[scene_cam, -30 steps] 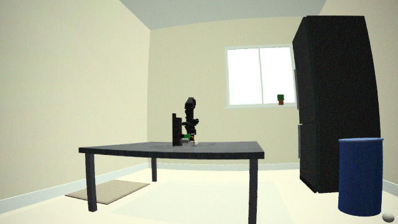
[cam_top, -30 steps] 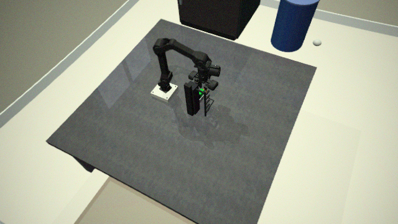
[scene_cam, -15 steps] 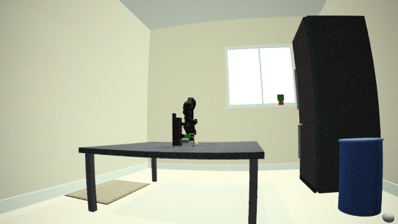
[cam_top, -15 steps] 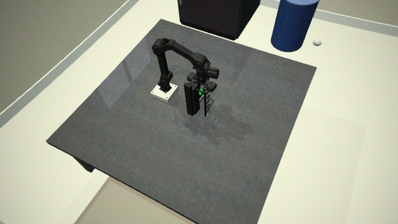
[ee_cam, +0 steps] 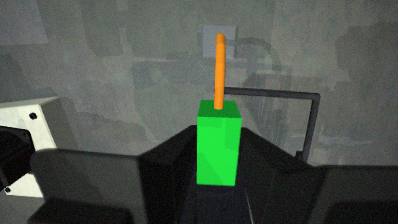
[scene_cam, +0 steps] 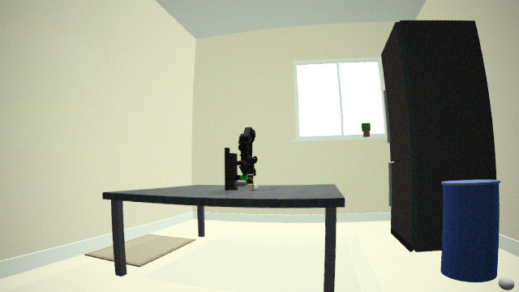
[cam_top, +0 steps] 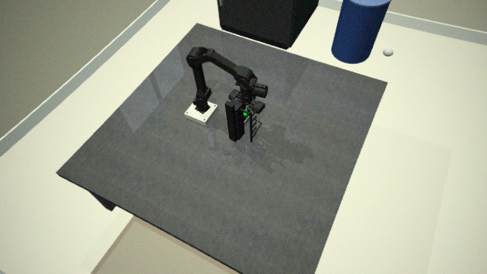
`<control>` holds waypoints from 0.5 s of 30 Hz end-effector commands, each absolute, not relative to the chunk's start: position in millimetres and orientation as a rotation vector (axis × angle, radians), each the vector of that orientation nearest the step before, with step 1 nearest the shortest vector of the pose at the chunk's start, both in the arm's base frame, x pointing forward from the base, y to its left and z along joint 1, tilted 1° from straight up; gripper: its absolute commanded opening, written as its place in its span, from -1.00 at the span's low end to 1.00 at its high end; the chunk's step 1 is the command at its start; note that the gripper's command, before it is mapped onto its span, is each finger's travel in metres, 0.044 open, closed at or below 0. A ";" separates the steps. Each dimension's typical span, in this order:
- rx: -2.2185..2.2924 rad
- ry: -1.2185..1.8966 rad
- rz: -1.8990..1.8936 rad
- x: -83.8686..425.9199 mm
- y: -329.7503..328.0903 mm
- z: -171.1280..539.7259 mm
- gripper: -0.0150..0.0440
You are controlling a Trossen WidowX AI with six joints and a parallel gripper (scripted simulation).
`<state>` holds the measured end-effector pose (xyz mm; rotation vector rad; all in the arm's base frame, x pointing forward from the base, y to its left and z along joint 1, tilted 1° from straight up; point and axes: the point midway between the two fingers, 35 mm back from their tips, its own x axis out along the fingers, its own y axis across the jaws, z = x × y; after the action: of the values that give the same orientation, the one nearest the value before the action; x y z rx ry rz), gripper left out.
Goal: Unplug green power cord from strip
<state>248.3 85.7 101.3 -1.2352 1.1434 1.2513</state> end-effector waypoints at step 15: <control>-1.237 1.140 1.249 249.9 97.0 102.4 -0.49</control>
<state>249.1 86.6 101.5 -1.2470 1.1575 1.2379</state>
